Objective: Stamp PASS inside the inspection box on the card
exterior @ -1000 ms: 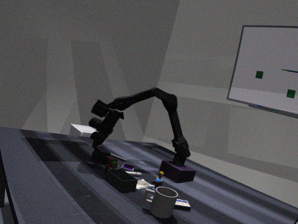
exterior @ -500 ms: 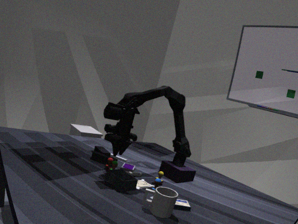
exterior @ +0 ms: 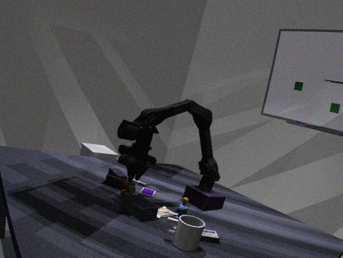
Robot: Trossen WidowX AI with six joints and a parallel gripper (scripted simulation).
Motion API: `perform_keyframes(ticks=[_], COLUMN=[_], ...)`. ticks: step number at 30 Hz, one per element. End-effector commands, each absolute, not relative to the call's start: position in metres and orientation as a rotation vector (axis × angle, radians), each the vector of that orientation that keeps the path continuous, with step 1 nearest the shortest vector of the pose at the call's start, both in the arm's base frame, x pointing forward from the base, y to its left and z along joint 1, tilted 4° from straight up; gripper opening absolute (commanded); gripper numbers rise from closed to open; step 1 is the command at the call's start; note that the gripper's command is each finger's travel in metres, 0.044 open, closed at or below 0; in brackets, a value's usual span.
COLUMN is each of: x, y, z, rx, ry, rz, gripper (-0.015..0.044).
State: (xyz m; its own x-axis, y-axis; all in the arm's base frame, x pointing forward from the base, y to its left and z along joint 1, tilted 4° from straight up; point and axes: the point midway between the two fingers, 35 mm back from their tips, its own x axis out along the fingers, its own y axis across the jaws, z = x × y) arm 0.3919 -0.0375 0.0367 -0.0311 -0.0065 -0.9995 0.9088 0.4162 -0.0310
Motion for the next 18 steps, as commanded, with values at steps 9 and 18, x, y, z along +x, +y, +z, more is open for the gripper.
perform_keyframes(ticks=[9, 18], x=[0.39, 0.39], y=[-0.037, -0.037], z=[0.015, 0.0], rx=[0.879, 0.879], ry=[1.412, 1.412], rz=[-0.914, -0.914], gripper=[0.0222, 0.0222])
